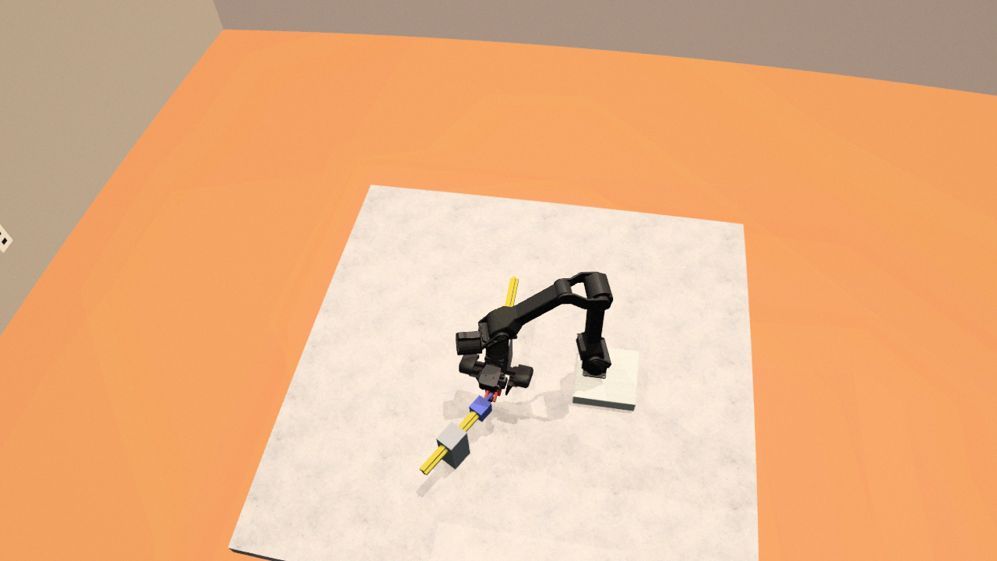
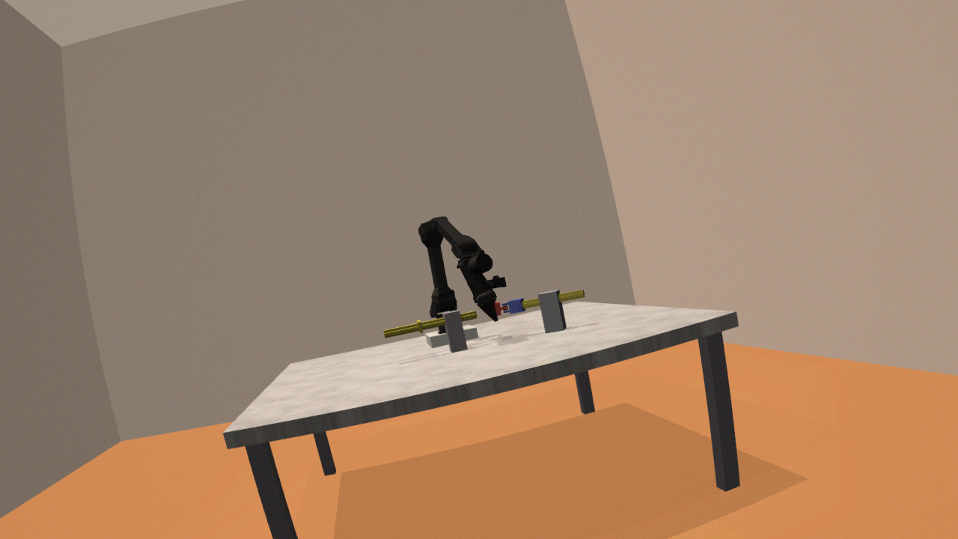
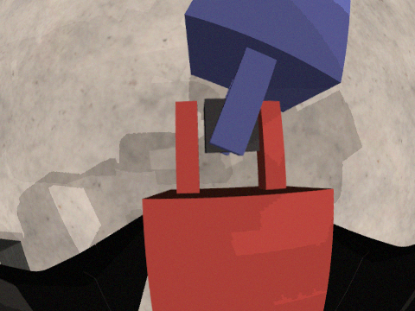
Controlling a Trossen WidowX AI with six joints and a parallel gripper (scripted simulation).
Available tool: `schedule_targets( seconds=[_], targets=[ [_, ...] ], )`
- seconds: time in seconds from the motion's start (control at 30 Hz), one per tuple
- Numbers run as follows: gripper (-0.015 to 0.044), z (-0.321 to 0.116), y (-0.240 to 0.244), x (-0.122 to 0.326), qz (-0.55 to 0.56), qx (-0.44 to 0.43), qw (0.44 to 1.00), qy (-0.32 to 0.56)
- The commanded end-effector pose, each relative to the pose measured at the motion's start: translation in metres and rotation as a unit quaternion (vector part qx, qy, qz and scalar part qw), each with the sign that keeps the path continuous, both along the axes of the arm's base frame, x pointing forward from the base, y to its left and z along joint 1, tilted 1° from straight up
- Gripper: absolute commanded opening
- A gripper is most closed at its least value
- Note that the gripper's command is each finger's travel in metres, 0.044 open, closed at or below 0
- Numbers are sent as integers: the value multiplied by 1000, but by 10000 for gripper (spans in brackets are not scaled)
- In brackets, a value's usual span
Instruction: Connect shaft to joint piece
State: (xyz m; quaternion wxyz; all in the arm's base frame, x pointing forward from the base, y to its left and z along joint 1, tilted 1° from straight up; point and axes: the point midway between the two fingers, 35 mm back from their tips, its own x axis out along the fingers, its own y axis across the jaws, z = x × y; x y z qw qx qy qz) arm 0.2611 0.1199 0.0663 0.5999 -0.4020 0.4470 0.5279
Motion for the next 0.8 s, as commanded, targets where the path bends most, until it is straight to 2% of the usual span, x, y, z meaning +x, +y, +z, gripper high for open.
schedule_targets(
  seconds=[0.0, 0.07, 0.47, 0.77],
  targets=[
    [409, 0, 0, 0, 0, 0, 1000, -1],
    [440, 0, 0, 0, 0, 0, 1000, -1],
    [440, 0, 0, 0, 0, -3, 1000, 0],
    [440, 14, 2, -1, -3, -138, 990, 27]
  ],
)
